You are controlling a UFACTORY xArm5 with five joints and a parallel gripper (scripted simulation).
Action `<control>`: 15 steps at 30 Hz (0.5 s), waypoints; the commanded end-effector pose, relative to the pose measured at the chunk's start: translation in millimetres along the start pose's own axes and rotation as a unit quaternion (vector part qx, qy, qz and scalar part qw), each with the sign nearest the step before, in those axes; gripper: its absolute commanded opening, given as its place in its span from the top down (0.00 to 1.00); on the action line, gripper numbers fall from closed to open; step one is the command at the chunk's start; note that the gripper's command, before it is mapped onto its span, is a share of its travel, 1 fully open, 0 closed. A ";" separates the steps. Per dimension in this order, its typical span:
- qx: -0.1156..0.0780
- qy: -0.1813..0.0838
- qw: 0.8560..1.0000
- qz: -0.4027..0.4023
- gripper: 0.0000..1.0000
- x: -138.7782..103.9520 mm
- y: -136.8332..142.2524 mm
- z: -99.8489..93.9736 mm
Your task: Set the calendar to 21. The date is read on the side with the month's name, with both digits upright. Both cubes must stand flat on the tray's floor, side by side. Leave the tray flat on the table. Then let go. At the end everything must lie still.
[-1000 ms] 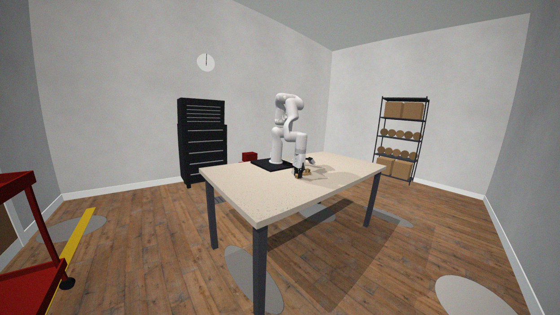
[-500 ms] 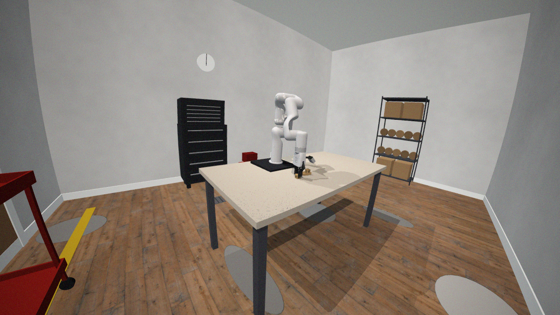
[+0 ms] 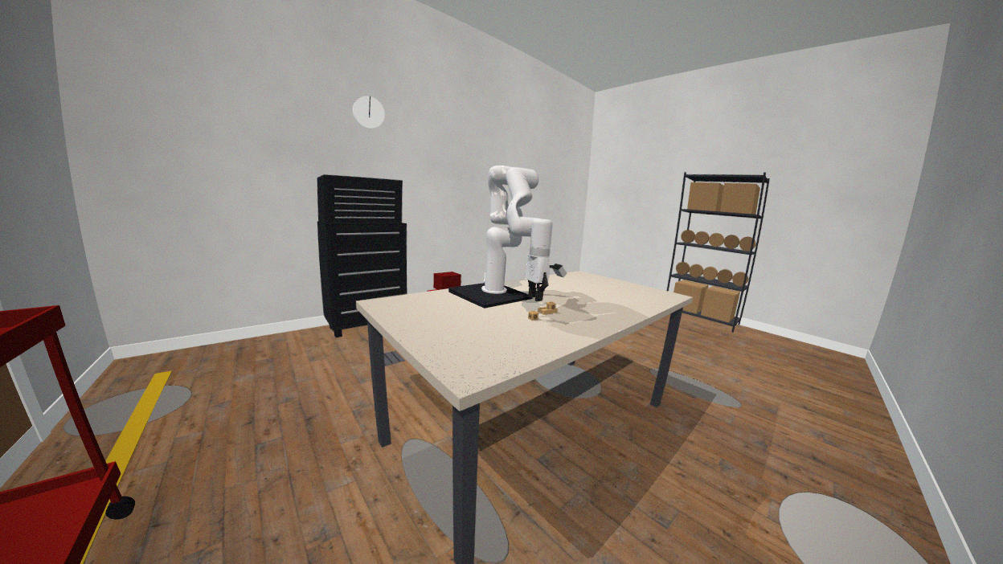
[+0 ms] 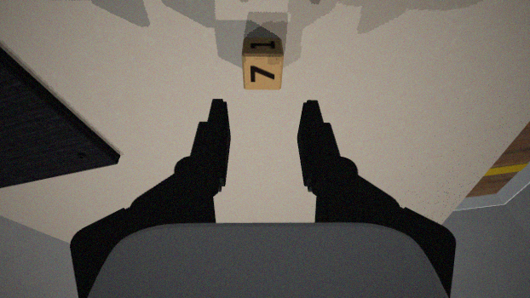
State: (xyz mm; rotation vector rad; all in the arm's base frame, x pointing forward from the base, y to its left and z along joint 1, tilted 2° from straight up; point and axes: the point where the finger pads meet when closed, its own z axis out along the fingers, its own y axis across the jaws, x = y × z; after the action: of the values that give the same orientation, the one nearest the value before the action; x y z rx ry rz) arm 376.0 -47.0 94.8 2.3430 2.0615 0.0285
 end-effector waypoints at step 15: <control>-0.001 0.000 1.000 0.000 0.00 -0.2 0.6 -19.5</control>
State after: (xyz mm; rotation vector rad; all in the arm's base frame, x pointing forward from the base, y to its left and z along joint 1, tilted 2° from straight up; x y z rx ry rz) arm 374.7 -47.0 112.9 2.3440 2.0624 0.0266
